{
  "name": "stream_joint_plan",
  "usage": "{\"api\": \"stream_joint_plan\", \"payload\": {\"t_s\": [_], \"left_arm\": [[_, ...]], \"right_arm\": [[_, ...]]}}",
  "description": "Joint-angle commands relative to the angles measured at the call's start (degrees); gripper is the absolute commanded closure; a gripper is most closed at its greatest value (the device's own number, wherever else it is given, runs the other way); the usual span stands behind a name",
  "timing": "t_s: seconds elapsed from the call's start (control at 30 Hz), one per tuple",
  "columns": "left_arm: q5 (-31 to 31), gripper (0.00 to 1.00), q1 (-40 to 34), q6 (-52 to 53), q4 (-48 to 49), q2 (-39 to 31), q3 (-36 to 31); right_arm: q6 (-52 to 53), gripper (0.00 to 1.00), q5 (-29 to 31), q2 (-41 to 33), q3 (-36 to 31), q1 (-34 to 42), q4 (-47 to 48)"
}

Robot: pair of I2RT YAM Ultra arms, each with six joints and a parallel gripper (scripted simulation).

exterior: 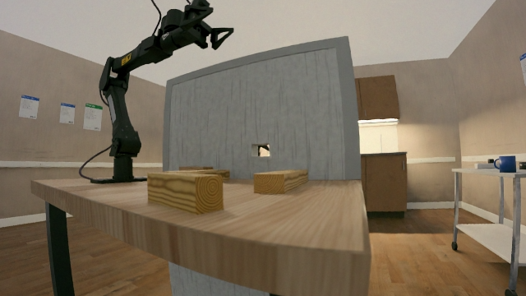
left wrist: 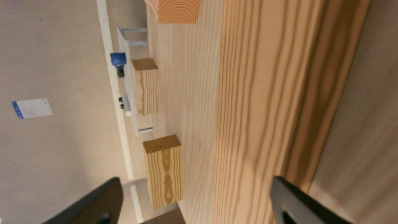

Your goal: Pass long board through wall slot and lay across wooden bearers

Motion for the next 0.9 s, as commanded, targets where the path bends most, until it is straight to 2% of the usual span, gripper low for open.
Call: {"api": "stream_joint_plan", "payload": {"t_s": [0.0, 0.3, 0.37, 0.53, 0.67, 0.7, 0.73, 0.87], "left_arm": [[0.5, 0.22, 0.9, -0.8, -2.7, -2.4, 2.9], [2.6, 0.22, 1.2, -12.6, -12.1, -0.2, 8.4], [2.6, 0.22, 1.2, -12.6, -12.1, -0.2, 8.4], [4.8, 0.22, 1.8, -23.6, -22.9, -0.5, 14.4], [6.2, 0.22, 2.1, -37.4, -33.3, -2.6, 19.4], [6.4, 0.22, 2.7, -32.5, -34.9, 0.1, 19.1], [7.1, 0.22, 3.6, -30.6, -31.7, 0.9, 22.1], [8.7, 0.22, 4.1, -41.9, -40.3, -0.4, 26.5]], "right_arm": [[0.3, 0.00, 0.6, -1.2, 2.5, -0.1, -0.4], [0.3, 0.00, 0.6, -1.2, 2.5, -0.1, -0.4], [0.3, 0.00, 0.6, -1.2, 2.5, -0.1, -0.4], [0.3, 0.00, 0.6, -1.2, 2.5, -0.1, -0.4], [0.3, 0.00, 0.6, -1.2, 2.5, -0.1, -0.4], [0.3, 0.00, 0.6, -1.2, 2.5, -0.1, -0.4], [0.3, 0.00, 0.6, -1.2, 2.5, -0.1, -0.4], [0.3, 0.00, 0.6, -1.2, 2.5, -0.1, -0.4]]}}
